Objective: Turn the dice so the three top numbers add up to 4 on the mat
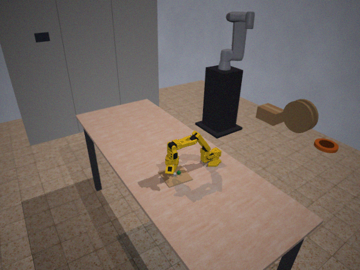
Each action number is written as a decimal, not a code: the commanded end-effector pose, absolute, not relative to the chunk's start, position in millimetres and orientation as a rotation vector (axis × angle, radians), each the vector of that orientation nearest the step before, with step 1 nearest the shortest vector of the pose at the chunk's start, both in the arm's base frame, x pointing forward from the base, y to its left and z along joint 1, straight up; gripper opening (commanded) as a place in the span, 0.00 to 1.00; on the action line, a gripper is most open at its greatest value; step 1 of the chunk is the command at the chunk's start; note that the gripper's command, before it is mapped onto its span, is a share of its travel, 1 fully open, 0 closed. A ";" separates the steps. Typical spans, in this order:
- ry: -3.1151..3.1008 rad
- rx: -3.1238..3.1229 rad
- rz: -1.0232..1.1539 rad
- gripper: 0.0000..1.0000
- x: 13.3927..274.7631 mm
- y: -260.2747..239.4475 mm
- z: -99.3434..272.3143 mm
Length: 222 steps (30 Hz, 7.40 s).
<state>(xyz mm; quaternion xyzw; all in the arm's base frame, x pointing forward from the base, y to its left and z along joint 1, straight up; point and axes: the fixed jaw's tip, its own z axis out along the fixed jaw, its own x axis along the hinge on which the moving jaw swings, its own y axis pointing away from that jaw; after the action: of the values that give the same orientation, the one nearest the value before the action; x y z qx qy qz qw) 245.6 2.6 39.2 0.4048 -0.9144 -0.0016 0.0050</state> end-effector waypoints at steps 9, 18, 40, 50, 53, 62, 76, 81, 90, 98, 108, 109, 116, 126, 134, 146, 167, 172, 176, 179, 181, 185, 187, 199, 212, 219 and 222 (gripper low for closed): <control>-2.896 1.291 0.021 0.00 250.1 1.2 41.2; -2.896 1.291 0.021 0.00 250.4 1.2 37.8; -2.896 1.291 0.021 0.00 250.9 1.2 29.3; -2.896 1.291 0.021 0.00 251.0 1.2 27.3; -2.896 1.291 0.021 0.00 251.2 1.2 25.1; -2.896 1.291 0.021 0.00 251.3 1.2 23.2; -2.896 1.291 0.021 0.00 251.6 1.2 17.3; -2.896 1.291 0.021 0.00 251.6 1.2 17.3; -2.896 1.291 0.021 0.07 251.6 1.2 17.3; -2.896 1.291 0.021 0.08 251.6 1.2 17.2; -2.896 1.291 0.021 0.15 251.6 1.2 17.2; -2.896 1.291 0.021 0.16 251.6 1.2 17.2; -2.896 1.291 0.021 0.22 251.6 1.2 17.2; -2.896 1.291 0.021 0.27 251.6 1.2 17.2; -2.898 1.291 0.023 0.27 251.8 1.1 19.4; -2.924 1.300 0.043 0.27 252.1 1.1 47.3; -2.977 1.321 0.088 0.27 253.0 1.1 77.3; -2.977 1.321 0.088 0.27 253.0 1.1 77.3; -2.977 1.321 0.088 0.27 253.0 1.1 77.3; -2.977 1.321 0.088 0.27 253.0 1.1 77.3; -2.977 1.321 0.088 0.27 253.0 1.1 77.3; -2.984 1.286 0.079 0.27 250.6 1.8 77.2; -2.994 1.236 0.067 0.27 247.1 2.7 77.0; -3.113 0.727 0.019 0.26 220.5 10.7 73.5; -3.152 0.367 0.004 0.25 200.5 14.9 67.5; -3.152 0.367 0.004 0.25 200.5 14.9 67.5; -3.152 0.367 0.004 0.25 200.5 14.9 67.5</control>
<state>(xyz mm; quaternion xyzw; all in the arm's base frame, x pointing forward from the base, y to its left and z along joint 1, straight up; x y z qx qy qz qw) 196.2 13.4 59.3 0.1180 -0.9929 -0.0005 0.0127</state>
